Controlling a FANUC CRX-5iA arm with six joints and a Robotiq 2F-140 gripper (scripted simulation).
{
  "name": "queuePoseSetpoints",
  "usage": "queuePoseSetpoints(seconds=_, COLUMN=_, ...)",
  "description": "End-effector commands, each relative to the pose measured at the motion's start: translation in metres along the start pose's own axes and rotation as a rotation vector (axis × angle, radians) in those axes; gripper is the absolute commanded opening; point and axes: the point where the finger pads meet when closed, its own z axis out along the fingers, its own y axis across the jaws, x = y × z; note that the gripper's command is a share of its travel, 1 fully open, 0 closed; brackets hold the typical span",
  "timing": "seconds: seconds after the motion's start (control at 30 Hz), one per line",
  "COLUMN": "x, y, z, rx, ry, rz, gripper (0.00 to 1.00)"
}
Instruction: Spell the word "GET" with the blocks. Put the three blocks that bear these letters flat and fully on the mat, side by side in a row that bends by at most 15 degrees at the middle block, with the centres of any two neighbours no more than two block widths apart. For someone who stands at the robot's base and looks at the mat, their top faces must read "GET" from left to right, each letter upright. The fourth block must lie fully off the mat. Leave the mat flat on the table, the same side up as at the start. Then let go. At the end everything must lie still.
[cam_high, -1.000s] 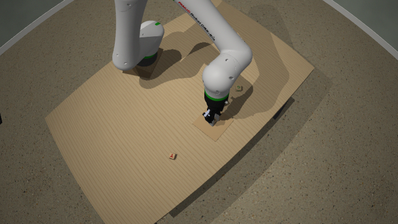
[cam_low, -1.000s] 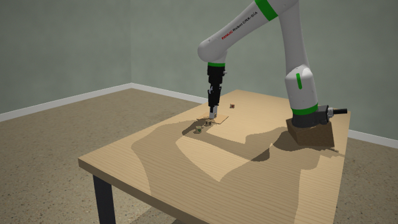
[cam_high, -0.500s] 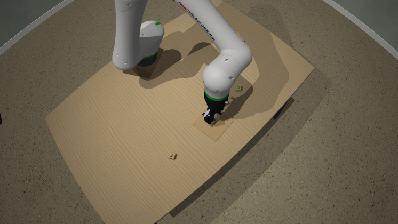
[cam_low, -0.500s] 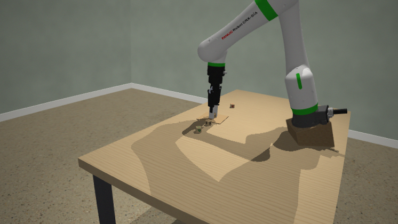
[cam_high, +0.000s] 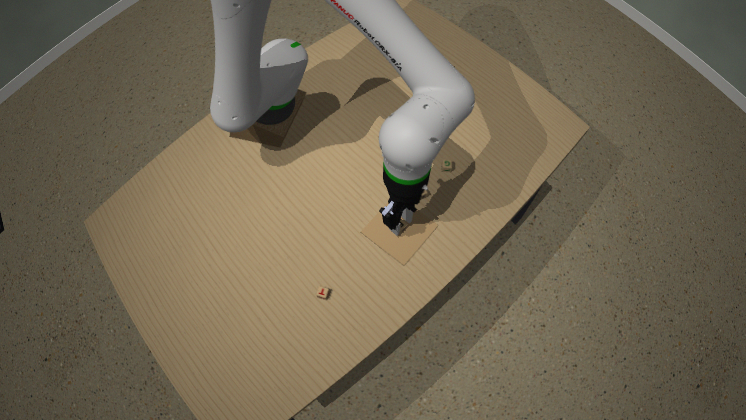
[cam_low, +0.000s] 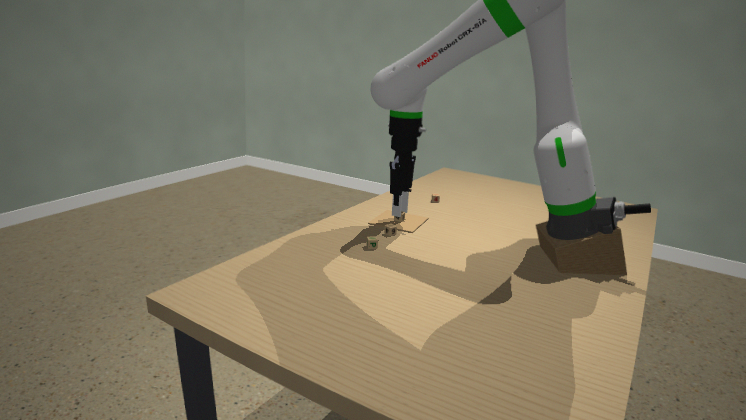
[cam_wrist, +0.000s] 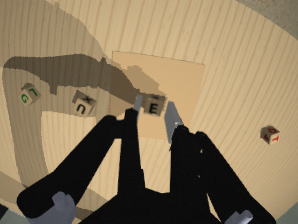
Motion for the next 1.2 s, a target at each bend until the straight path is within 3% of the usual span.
queuePoseSetpoints(seconds=0.0, x=0.000, y=0.000, z=-0.016, rx=0.000, ry=0.000, rz=0.000, gripper=0.25)
queuePoseSetpoints(seconds=0.3, x=0.000, y=0.000, z=-0.061, rx=0.000, ry=0.000, rz=0.000, gripper=0.25)
queuePoseSetpoints(seconds=0.63, x=0.000, y=0.000, z=-0.072, rx=0.000, ry=0.000, rz=0.000, gripper=0.25)
queuePoseSetpoints(seconds=0.67, x=0.000, y=0.000, z=-0.072, rx=0.000, ry=0.000, rz=0.000, gripper=1.00)
queuePoseSetpoints(seconds=1.17, x=0.000, y=0.000, z=-0.072, rx=0.000, ry=0.000, rz=0.000, gripper=1.00)
